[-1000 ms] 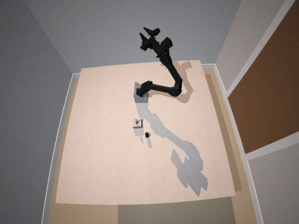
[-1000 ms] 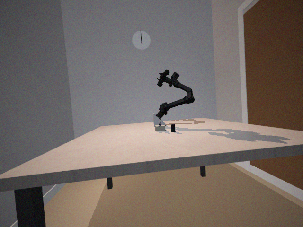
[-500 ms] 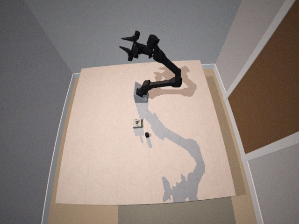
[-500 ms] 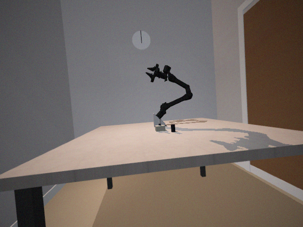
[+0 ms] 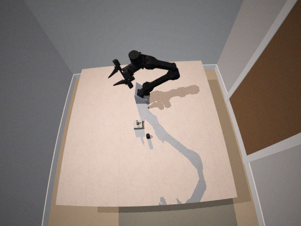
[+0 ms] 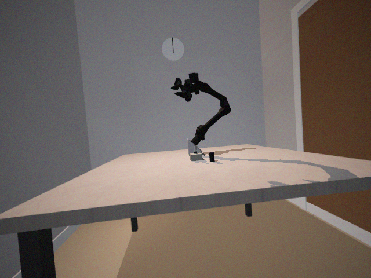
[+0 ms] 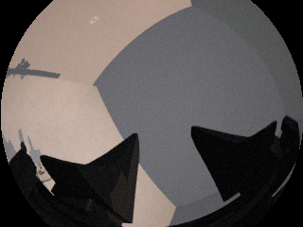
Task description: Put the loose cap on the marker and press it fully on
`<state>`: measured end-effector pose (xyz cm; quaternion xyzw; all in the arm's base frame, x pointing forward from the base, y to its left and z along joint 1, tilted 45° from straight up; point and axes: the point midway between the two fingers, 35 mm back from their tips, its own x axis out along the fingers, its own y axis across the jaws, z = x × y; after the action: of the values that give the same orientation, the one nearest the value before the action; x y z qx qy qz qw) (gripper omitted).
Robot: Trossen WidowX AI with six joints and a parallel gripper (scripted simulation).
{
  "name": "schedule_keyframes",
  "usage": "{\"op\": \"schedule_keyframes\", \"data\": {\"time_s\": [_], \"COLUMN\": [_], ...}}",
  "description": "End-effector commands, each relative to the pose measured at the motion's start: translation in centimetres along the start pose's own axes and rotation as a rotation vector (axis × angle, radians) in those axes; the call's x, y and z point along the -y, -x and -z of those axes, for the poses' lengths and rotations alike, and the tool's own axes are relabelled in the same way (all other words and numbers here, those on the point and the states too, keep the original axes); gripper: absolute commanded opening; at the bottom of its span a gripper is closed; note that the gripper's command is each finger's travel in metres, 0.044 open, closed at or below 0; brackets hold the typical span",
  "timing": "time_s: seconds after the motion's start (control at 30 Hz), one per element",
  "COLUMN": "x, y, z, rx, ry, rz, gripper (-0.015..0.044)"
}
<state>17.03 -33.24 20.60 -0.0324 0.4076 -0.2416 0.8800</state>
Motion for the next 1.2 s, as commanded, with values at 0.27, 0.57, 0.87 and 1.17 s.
{"op": "schedule_keyframes", "data": {"time_s": [0.27,0.57,0.87,1.17], "x": [-20.1,-35.4,-40.9,-43.7], "y": [-5.6,-3.5,-1.4,-2.0], "z": [-4.7,-3.7,-2.2,-0.2], "rx": [-0.332,-0.890,-1.150,-1.150], "ry": [-0.342,-0.511,-0.548,-0.549], "rz": [-0.644,-0.843,-0.817,-0.819], "gripper": [0.0246,0.0246,0.0246,0.0246]}}
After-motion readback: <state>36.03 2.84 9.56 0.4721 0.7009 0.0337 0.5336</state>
